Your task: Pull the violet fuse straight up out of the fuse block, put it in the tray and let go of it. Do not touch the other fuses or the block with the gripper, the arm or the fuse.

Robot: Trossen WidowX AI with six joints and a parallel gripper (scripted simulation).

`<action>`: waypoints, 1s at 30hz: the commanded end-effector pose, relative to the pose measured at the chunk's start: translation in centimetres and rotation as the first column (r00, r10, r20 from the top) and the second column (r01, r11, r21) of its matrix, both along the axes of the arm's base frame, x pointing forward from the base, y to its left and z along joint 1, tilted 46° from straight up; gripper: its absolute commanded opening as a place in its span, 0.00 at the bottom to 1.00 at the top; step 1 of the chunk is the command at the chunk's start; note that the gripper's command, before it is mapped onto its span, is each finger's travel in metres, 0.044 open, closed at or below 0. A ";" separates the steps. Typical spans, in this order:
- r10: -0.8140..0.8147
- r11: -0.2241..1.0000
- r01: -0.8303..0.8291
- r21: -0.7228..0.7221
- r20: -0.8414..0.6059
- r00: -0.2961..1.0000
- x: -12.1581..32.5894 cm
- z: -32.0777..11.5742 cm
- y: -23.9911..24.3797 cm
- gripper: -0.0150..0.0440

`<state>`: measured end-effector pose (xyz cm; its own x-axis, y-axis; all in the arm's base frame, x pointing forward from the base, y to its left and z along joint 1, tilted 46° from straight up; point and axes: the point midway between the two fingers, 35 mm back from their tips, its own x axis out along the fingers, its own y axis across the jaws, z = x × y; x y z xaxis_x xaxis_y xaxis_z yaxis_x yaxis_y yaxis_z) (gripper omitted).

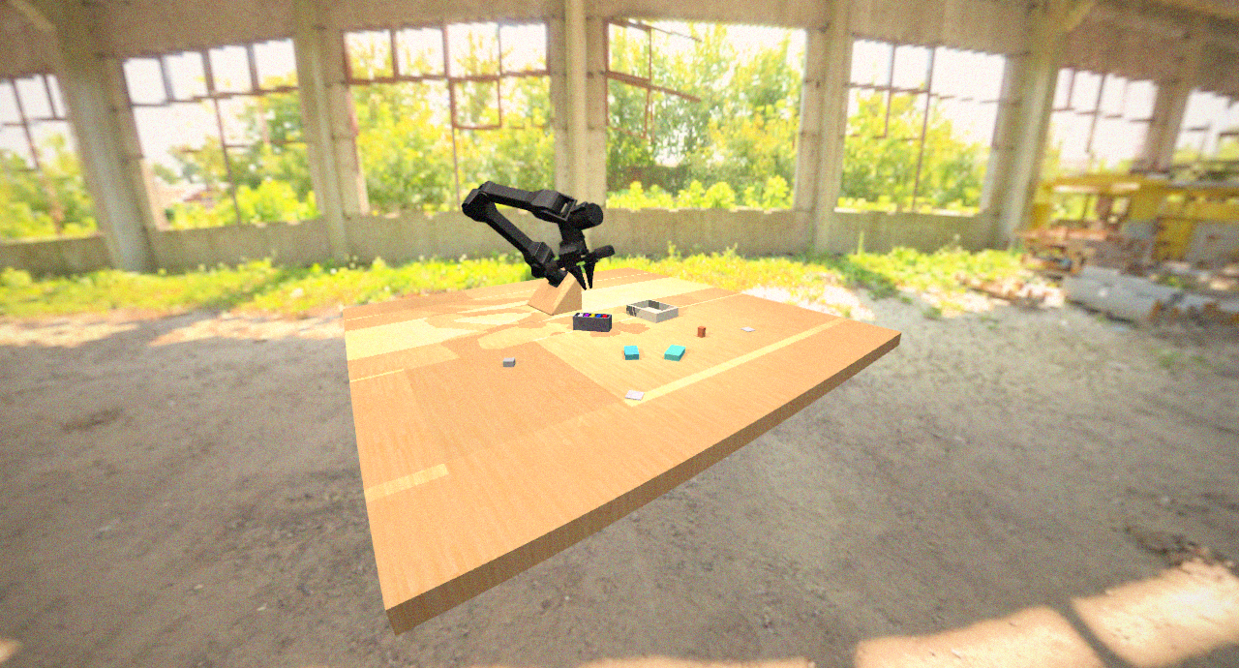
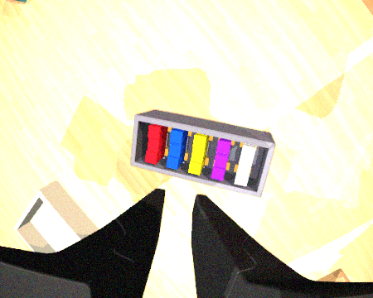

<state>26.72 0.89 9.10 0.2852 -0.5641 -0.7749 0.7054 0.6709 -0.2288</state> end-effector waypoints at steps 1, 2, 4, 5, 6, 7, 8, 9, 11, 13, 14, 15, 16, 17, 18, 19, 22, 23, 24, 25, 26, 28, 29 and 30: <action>-0.133 0.984 0.117 -0.135 -0.115 0.985 0.5 -2.1 -1.9 0.36; -0.154 0.978 0.132 -0.160 -0.132 0.979 0.5 -2.5 -2.3 0.36; -0.170 0.973 0.143 -0.180 -0.146 0.975 0.6 -2.8 -2.5 0.36; -0.170 0.973 0.143 -0.180 -0.146 0.974 0.4 -2.8 -2.5 0.36; -0.170 0.973 0.143 -0.180 -0.146 0.974 0.1 -2.7 -2.6 0.36; -0.170 0.973 0.143 -0.180 -0.146 0.974 -0.1 -2.7 -2.7 0.36; -0.170 0.973 0.143 -0.180 -0.146 0.974 -0.1 -2.7 -2.7 0.36; -0.170 0.973 0.143 -0.180 -0.146 0.974 -0.1 -2.7 -2.7 0.36; -0.170 0.973 0.143 -0.180 -0.146 0.974 0.0 -2.8 -2.7 0.36; -0.170 0.973 0.143 -0.180 -0.146 0.974 0.0 -2.8 -2.8 0.36; -0.170 0.973 0.143 -0.179 -0.146 0.974 0.0 -2.9 -2.8 0.36; -0.170 0.973 0.143 -0.179 -0.146 0.974 0.0 -3.0 -2.9 0.36; -0.170 0.973 0.143 -0.179 -0.146 0.974 0.0 -3.0 -3.0 0.36; -0.170 0.973 0.143 -0.179 -0.146 0.974 0.0 -3.1 -3.0 0.36; -0.170 0.973 0.143 -0.179 -0.146 0.974 0.0 -3.2 -3.1 0.36; -0.170 0.973 0.143 -0.179 -0.146 0.974 0.0 -3.2 -3.2 0.36; -0.170 0.973 0.143 -0.179 -0.146 0.974 0.1 -3.4 -3.4 0.36; -0.170 0.973 0.143 -0.179 -0.146 0.975 0.1 -3.5 -3.4 0.36; -0.170 0.973 0.143 -0.179 -0.146 0.975 0.1 -3.6 -3.5 0.36; -0.170 0.973 0.143 -0.179 -0.146 0.975 0.1 -3.7 -3.6 0.36; -0.170 0.973 0.143 -0.179 -0.146 0.975 0.1 -3.7 -3.6 0.36; -0.170 0.973 0.143 -0.179 -0.146 0.975 0.1 -3.9 -3.8 0.36; -0.170 0.973 0.143 -0.179 -0.146 0.975 0.1 -3.9 -3.8 0.36; -0.170 0.973 0.143 -0.179 -0.146 0.975 0.1 -4.0 -3.9 0.36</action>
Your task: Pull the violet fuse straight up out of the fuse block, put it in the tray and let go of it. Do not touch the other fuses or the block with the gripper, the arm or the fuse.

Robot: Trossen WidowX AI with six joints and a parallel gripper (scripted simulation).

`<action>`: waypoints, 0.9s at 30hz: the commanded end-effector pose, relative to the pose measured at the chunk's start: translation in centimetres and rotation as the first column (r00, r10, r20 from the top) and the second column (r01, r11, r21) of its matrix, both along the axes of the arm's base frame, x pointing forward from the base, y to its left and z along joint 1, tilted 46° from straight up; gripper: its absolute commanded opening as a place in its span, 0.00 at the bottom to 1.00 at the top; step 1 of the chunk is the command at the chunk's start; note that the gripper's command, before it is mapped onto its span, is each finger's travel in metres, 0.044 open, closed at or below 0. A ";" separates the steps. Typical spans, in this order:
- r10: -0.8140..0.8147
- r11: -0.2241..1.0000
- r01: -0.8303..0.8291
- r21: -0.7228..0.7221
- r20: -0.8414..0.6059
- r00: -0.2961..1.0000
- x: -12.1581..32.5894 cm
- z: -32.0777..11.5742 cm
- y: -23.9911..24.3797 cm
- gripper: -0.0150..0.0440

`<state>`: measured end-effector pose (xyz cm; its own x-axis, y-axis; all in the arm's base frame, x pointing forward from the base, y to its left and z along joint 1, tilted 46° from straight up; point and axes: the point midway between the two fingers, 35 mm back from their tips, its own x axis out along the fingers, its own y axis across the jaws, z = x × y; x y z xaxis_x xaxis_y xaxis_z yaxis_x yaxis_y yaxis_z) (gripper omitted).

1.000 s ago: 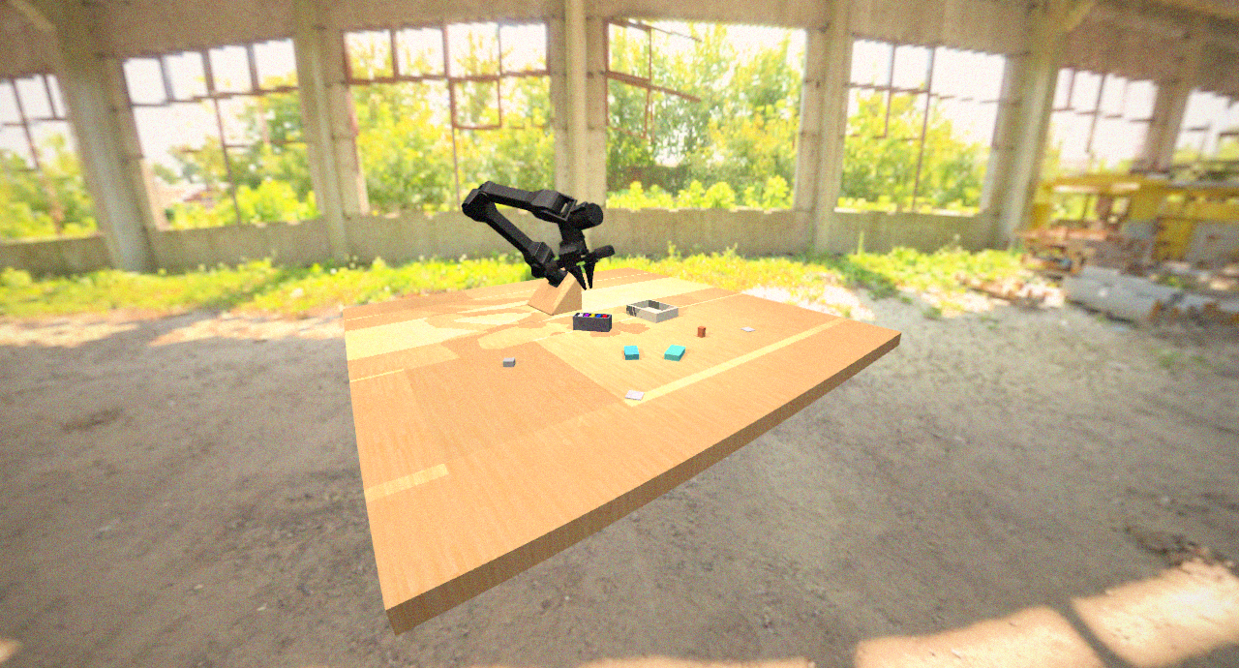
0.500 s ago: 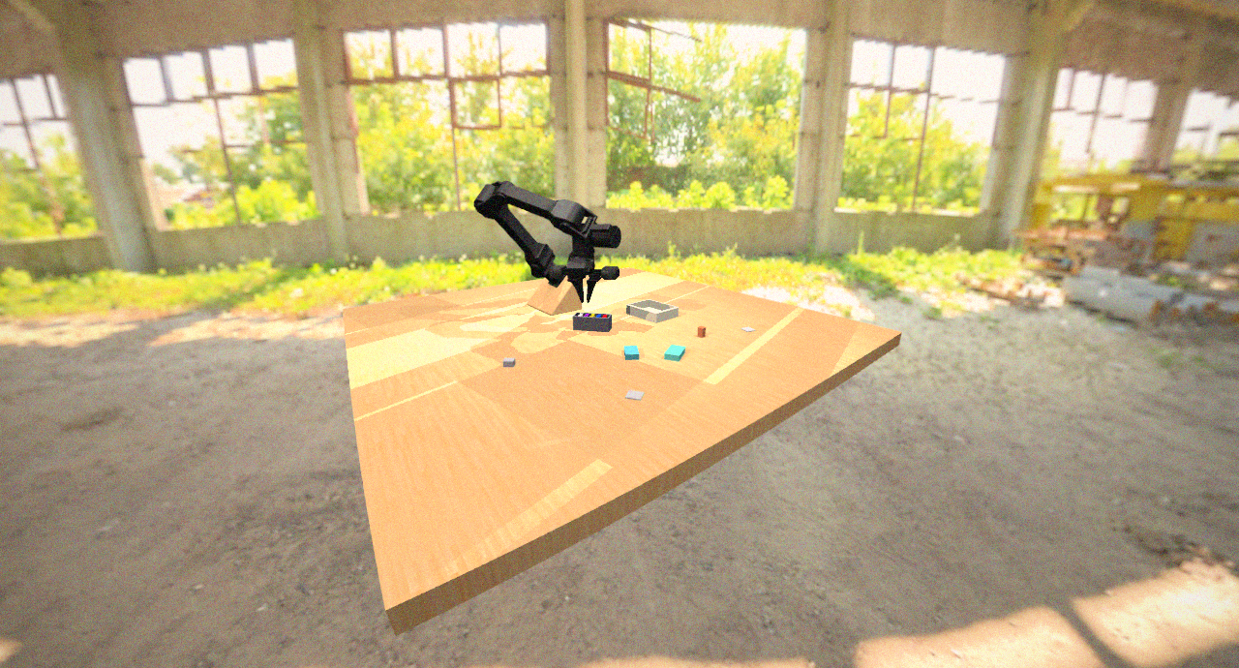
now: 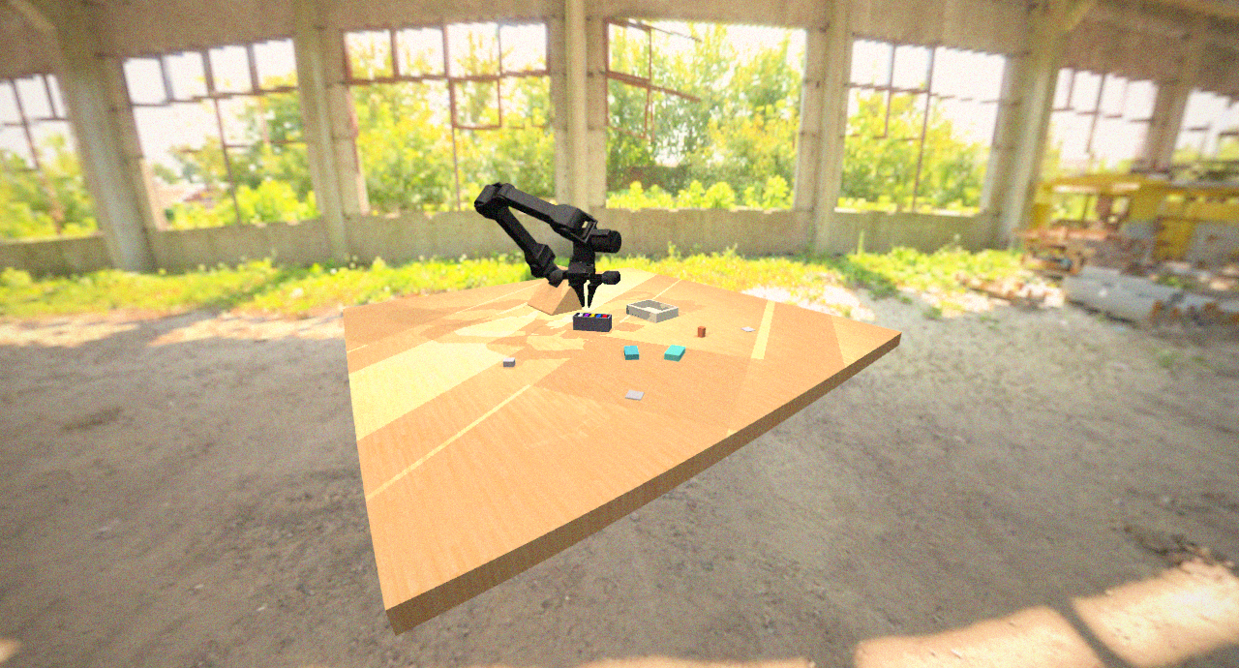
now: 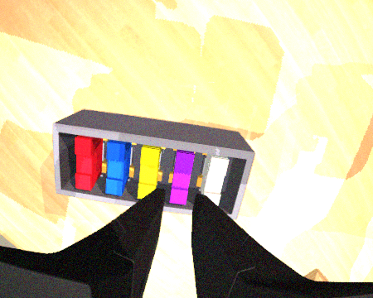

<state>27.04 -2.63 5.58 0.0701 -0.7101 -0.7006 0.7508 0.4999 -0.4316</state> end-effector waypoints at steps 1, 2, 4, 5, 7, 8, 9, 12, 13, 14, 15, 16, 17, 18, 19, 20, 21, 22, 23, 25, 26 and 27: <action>0.003 1.000 -0.003 -0.010 -0.013 1.000 -0.2 -0.5 -0.5 0.36; 0.003 1.000 -0.003 -0.010 -0.013 1.000 -0.2 -0.6 -0.5 0.36; 0.003 1.000 -0.003 -0.010 -0.013 1.000 -0.1 -0.8 -0.7 0.36; 0.003 1.000 -0.003 -0.010 -0.013 1.000 -0.1 -0.8 -0.7 0.36; 0.003 1.000 -0.003 -0.010 -0.012 1.000 -0.1 -1.0 -0.9 0.36; 0.003 1.000 -0.003 -0.011 -0.012 1.000 -0.1 -1.0 -0.9 0.36; 0.003 1.000 -0.003 -0.011 -0.012 1.000 -0.1 -1.1 -1.0 0.36; 0.003 1.000 -0.003 -0.011 -0.012 1.000 -0.1 -1.3 -1.2 0.36; 0.003 1.000 -0.003 -0.011 -0.012 1.000 -0.1 -1.4 -1.3 0.36; 0.003 1.000 -0.003 -0.011 -0.012 1.000 -0.1 -1.4 -1.3 0.36; 0.003 1.000 -0.003 -0.011 -0.012 1.000 -0.1 -1.4 -1.3 0.36; 0.003 1.000 -0.003 -0.011 -0.012 1.000 -0.1 -1.4 -1.3 0.36; 0.003 1.000 -0.003 -0.011 -0.012 1.000 -0.1 -1.4 -1.3 0.36; 0.003 1.000 -0.003 -0.011 -0.012 1.000 -0.1 -1.4 -1.3 0.36; 0.003 1.000 -0.003 -0.011 -0.012 1.000 -0.1 -1.4 -1.3 0.36; 0.003 1.000 -0.003 -0.011 -0.012 1.000 -0.1 -1.4 -1.3 0.36; 0.003 1.000 -0.003 -0.011 -0.012 1.000 -0.1 -1.4 -1.3 0.36; 0.003 1.000 -0.003 -0.011 -0.012 1.000 -0.1 -1.4 -1.3 0.36; 0.003 1.000 -0.003 -0.011 -0.012 1.000 -0.1 -1.4 -1.3 0.36; 0.003 1.000 -0.003 -0.011 -0.012 1.000 -0.1 -1.4 -1.3 0.36; 0.003 1.000 -0.003 -0.011 -0.012 1.000 -0.1 -1.4 -1.3 0.36; 0.003 1.000 -0.003 -0.011 -0.012 1.000 -0.1 -1.4 -1.3 0.36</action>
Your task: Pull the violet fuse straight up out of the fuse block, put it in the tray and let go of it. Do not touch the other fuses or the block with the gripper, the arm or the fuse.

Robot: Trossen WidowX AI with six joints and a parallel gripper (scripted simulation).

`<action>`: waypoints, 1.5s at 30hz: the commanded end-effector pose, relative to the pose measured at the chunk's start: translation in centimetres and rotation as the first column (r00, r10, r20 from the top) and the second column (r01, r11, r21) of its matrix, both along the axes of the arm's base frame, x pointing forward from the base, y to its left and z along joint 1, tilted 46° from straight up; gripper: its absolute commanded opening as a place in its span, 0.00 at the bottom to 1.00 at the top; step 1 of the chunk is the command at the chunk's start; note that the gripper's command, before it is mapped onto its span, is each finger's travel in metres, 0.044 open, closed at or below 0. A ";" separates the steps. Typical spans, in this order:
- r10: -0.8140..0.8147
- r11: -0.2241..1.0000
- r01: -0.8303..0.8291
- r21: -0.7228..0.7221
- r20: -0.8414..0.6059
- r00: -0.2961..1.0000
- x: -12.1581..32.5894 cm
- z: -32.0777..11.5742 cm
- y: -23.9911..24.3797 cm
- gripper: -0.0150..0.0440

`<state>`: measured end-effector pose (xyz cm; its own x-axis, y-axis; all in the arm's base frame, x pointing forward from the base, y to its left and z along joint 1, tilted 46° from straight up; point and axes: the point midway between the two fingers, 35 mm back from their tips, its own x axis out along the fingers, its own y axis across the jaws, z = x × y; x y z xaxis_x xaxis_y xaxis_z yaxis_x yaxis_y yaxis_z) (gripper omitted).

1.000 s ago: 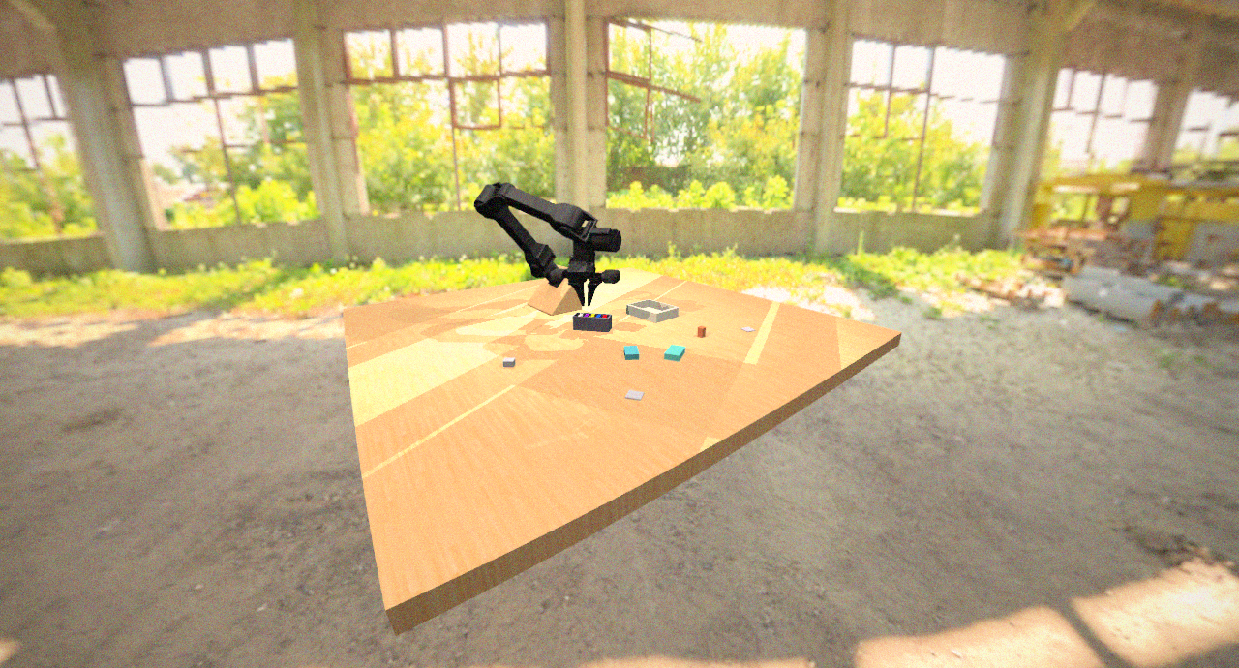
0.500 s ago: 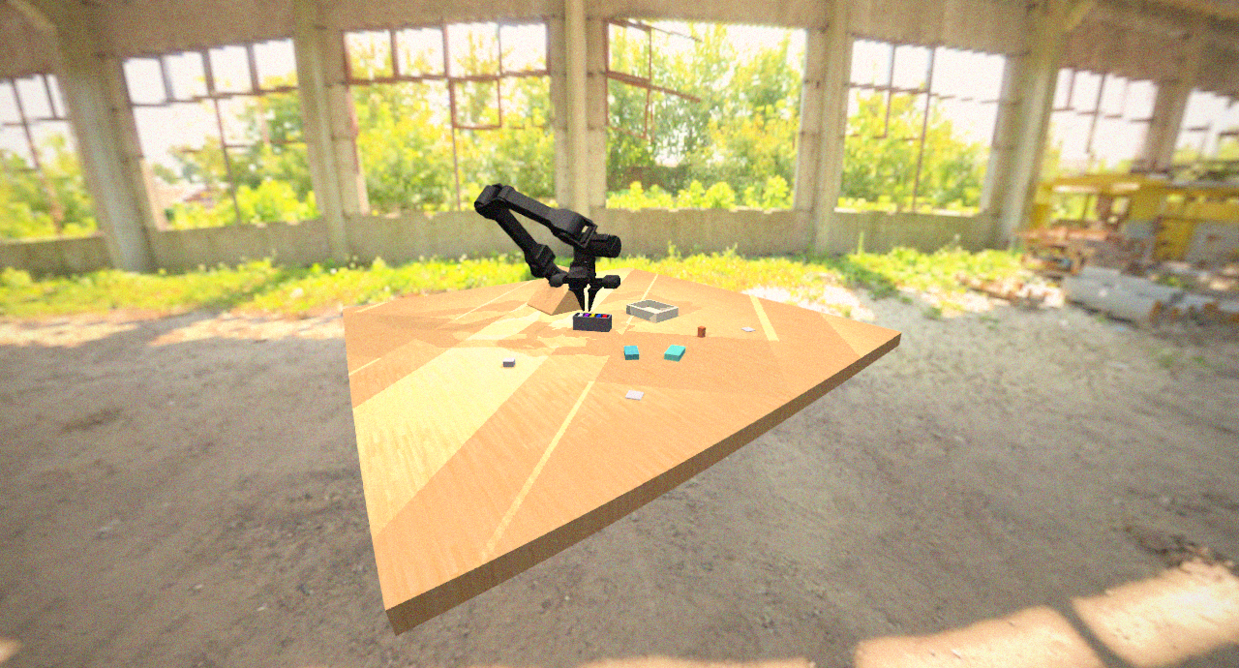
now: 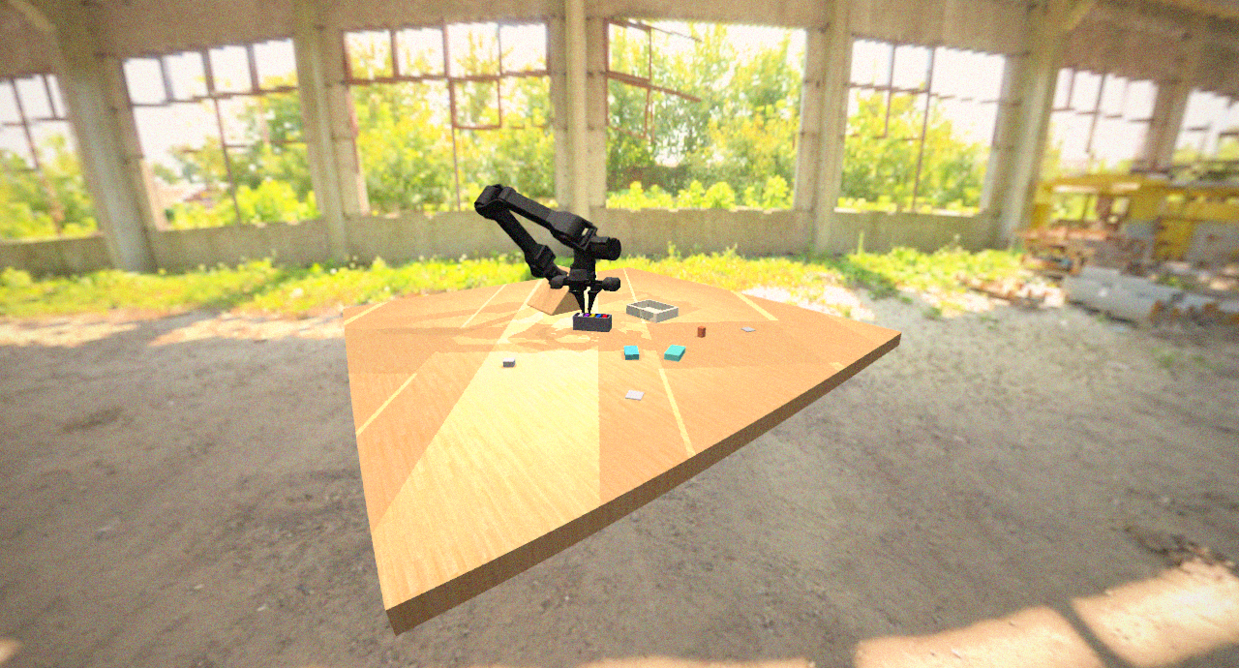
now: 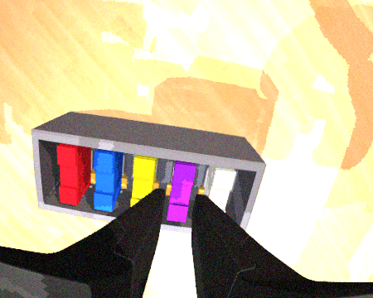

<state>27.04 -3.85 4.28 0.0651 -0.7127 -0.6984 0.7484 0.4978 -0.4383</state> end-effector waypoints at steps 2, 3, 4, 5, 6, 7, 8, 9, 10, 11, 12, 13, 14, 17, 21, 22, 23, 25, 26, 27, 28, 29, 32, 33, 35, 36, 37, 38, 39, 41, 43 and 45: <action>0.003 1.000 -0.003 -0.008 -0.006 1.000 -0.1 -0.2 -0.2 0.36; 0.003 1.000 -0.003 -0.008 -0.006 1.000 0.0 -0.3 -0.3 0.36; 0.003 1.000 -0.003 -0.008 -0.006 1.000 0.0 -0.3 -0.3 0.36; 0.003 1.000 -0.003 -0.008 -0.006 1.000 0.0 -0.4 -0.4 0.36; 0.003 1.000 -0.003 -0.008 -0.006 1.000 0.0 -0.4 -0.4 0.36; 0.003 1.000 -0.003 -0.008 -0.006 1.000 0.0 -0.5 -0.5 0.36; 0.003 1.000 -0.003 -0.008 -0.006 1.000 0.0 -0.6 -0.6 0.36; 0.003 1.000 -0.003 -0.008 -0.006 1.000 0.0 -0.6 -0.7 0.36; 0.003 1.000 -0.003 -0.008 -0.006 1.000 0.0 -0.7 -0.7 0.36; 0.003 1.000 -0.003 -0.008 -0.006 1.000 0.0 -0.8 -0.8 0.36; 0.003 1.000 -0.003 -0.008 -0.006 1.000 0.0 -0.8 -0.8 0.36; 0.003 1.000 -0.003 -0.008 -0.006 1.000 0.0 -0.8 -0.8 0.36; 0.003 1.000 -0.003 -0.008 -0.006 1.000 0.0 -0.8 -0.8 0.36; 0.003 1.000 -0.003 -0.008 -0.006 1.000 0.0 -0.8 -0.8 0.36; 0.003 1.000 -0.003 -0.008 -0.006 1.000 0.0 -0.8 -0.8 0.36; 0.003 1.000 -0.003 -0.008 -0.006 1.000 0.0 -0.8 -0.8 0.36; 0.003 1.000 -0.003 -0.008 -0.006 1.000 0.0 -0.8 -0.8 0.36; 0.003 1.000 -0.003 -0.008 -0.006 1.000 0.0 -0.8 -0.8 0.36; 0.003 1.000 -0.003 -0.008 -0.006 1.000 0.0 -0.8 -0.8 0.36; 0.000 1.000 0.000 -0.001 0.000 1.000 0.1 -0.7 -0.7 0.35; 0.000 1.000 0.000 -0.001 0.000 1.000 0.1 -0.7 -0.7 0.34; 0.000 1.000 0.000 -0.001 0.000 1.000 0.1 -0.7 -0.7 0.33; 0.000 1.000 0.000 -0.001 0.000 1.000 0.1 -0.7 -0.7 0.29; 0.000 1.000 0.000 -0.001 0.000 1.000 0.1 -0.7 -0.7 0.28; 0.000 1.000 0.000 -0.001 0.000 1.000 0.1 -0.7 -0.7 0.26; 0.000 1.000 0.000 -0.001 0.000 1.000 0.1 -0.7 -0.7 0.25; 0.000 1.000 0.000 -0.001 0.000 1.000 0.1 -0.7 -0.7 0.25; 0.000 1.000 0.000 -0.001 0.000 1.000 0.1 -0.7 -0.7 0.25; 0.000 1.000 0.000 -0.001 0.000 1.000 0.1 -0.7 -0.7 0.25; 0.000 1.000 0.000 -0.001 0.000 1.000 0.1 -0.7 -0.7 0.25; 0.000 1.000 0.000 -0.001 -0.001 1.000 0.1 -0.6 -0.6 0.25; 0.000 1.000 0.000 -0.001 -0.001 1.000 0.1 -0.6 -0.6 0.25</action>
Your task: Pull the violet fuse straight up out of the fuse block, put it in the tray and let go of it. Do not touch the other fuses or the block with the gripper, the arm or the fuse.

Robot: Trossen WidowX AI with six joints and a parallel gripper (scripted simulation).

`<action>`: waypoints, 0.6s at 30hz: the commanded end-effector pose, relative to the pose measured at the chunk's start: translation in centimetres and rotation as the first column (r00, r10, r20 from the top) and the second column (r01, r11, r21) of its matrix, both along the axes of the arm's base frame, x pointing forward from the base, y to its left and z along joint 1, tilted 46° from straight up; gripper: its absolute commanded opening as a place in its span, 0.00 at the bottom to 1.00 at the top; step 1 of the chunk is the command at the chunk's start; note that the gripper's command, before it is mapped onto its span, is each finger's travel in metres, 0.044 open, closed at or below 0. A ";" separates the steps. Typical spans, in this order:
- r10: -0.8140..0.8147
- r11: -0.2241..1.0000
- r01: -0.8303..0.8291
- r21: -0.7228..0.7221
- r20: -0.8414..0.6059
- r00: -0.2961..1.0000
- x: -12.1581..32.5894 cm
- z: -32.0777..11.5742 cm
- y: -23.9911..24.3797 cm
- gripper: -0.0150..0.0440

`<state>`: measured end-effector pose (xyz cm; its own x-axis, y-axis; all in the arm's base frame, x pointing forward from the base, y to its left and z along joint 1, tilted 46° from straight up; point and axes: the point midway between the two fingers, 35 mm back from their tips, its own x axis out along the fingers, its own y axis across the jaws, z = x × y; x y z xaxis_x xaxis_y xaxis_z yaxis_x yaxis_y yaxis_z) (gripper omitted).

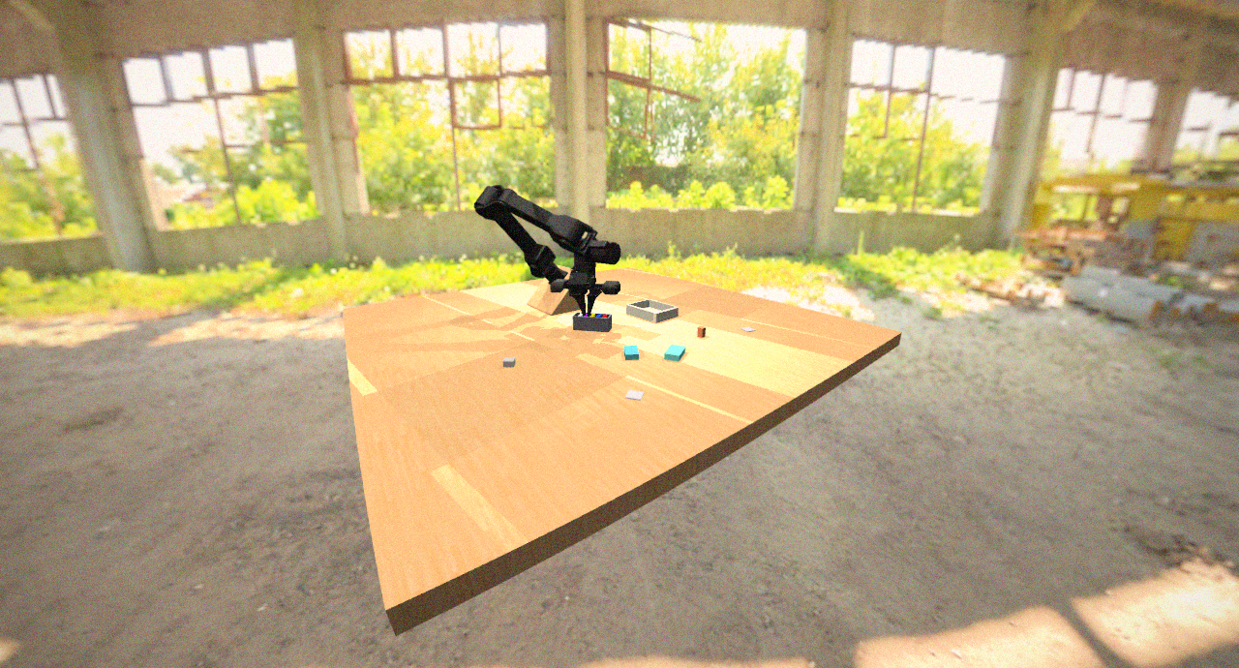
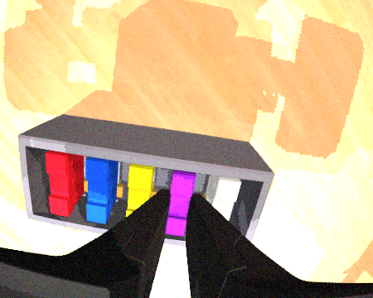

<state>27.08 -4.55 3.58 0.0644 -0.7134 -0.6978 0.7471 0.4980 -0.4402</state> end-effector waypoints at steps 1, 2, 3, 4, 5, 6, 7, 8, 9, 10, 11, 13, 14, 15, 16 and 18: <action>-0.001 1.000 0.001 0.000 0.001 1.000 0.0 0.2 0.2 0.25; -0.001 1.000 0.001 0.000 0.001 1.000 0.0 0.2 0.2 0.25; 0.000 1.000 0.000 0.000 0.001 1.000 0.0 0.2 0.3 0.25; 0.000 1.000 0.000 0.000 0.001 1.000 0.0 0.3 0.3 0.25; 0.000 1.000 0.000 0.000 0.001 1.000 0.0 0.3 0.3 0.25; 0.000 1.000 0.000 0.000 0.001 1.000 0.0 0.3 0.4 0.25; 0.000 1.000 0.000 0.000 0.001 1.000 0.0 0.4 0.4 0.25; 0.000 1.000 0.000 0.000 0.000 1.000 0.0 0.4 0.4 0.25; 0.000 1.000 0.000 0.000 0.000 1.000 0.0 0.4 0.5 0.25; 0.000 1.000 0.000 0.000 0.000 1.000 0.0 0.5 0.5 0.25; 0.000 1.000 0.000 0.000 0.000 1.000 0.0 0.5 0.5 0.25; 0.000 1.000 0.000 0.000 0.000 1.000 0.0 0.6 0.6 0.25; 0.000 1.000 0.000 0.000 0.000 1.000 0.0 0.6 0.7 0.25; 0.000 1.000 0.000 0.000 0.000 1.000 0.0 0.6 0.7 0.25; 0.000 1.000 0.000 0.000 0.000 1.000 0.0 0.7 0.7 0.25; 0.000 1.000 0.000 0.000 0.000 1.000 0.0 0.7 0.8 0.25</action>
